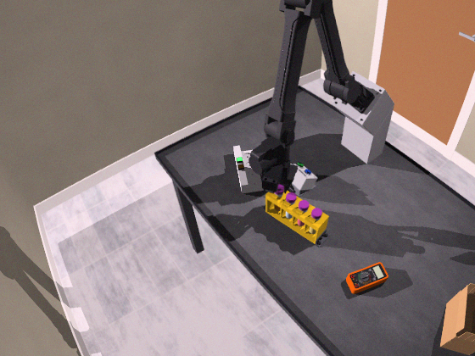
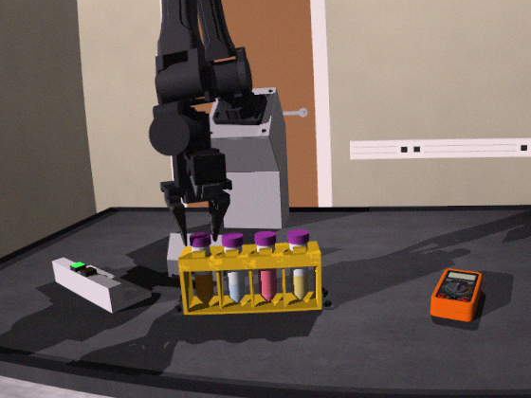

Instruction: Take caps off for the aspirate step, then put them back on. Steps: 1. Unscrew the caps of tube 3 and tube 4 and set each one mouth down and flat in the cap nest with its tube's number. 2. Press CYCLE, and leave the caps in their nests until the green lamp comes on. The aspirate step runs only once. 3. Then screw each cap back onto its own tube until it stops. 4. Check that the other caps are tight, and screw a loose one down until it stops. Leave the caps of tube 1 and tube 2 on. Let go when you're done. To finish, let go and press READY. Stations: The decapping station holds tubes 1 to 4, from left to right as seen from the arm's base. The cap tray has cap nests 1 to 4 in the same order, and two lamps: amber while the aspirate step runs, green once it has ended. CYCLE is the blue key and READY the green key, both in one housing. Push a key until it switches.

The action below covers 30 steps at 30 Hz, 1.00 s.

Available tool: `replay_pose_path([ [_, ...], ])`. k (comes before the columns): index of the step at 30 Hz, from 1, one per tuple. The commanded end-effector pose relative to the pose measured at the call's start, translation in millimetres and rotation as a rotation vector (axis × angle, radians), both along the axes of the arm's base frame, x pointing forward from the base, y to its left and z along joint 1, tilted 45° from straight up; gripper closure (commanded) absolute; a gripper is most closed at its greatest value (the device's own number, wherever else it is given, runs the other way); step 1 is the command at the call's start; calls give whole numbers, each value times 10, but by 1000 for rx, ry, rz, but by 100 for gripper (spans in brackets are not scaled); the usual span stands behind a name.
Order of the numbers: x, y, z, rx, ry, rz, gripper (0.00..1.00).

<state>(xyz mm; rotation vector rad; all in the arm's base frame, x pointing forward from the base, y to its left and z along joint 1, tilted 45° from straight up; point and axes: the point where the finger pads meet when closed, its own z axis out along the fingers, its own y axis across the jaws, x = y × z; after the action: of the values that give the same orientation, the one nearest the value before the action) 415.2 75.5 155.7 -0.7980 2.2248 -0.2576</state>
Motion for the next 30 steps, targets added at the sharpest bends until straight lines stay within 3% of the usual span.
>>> replay_pose_path([
  [1,-23,0,34,-154,-25,162,51],
  [8,-22,-2,38,-354,-44,356,51],
  [10,-22,-2,38,-354,-44,356,51],
  [25,-23,5,46,-783,-84,774,51],
  [27,-23,5,46,-783,-84,774,51],
  [30,-24,12,47,-870,-92,858,51],
])
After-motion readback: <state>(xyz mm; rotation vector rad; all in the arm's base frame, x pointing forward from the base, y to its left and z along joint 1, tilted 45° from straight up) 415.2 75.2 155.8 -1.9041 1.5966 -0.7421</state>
